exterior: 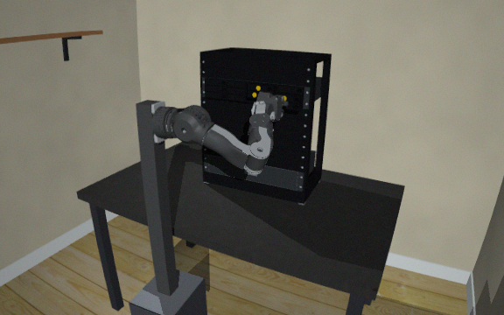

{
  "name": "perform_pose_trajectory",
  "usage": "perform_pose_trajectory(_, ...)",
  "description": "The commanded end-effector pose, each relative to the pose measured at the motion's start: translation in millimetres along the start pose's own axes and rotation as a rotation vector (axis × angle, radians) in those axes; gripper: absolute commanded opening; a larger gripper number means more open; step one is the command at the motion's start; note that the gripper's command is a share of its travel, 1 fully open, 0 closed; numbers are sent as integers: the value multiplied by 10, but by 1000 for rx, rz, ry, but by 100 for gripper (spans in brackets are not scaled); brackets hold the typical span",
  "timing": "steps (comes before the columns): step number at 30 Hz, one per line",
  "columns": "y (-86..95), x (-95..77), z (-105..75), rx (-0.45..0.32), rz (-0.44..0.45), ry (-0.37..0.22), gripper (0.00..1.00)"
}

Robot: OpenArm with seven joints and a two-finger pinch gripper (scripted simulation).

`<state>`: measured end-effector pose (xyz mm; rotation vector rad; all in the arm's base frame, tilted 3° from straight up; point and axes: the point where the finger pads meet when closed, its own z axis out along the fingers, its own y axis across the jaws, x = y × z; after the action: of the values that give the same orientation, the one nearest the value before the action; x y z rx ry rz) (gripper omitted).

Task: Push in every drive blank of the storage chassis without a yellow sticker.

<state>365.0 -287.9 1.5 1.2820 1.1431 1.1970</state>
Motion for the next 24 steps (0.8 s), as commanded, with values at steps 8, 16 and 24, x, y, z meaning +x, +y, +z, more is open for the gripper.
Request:
perform_pose_trajectory(8,-41,-17,-105,-24,-1,2,0)
perform_pose_trajectory(16,-226,-44,-274,-24,-1,2,0)
perform_pose_trajectory(24,-312,-60,-351,-24,-1,2,0)
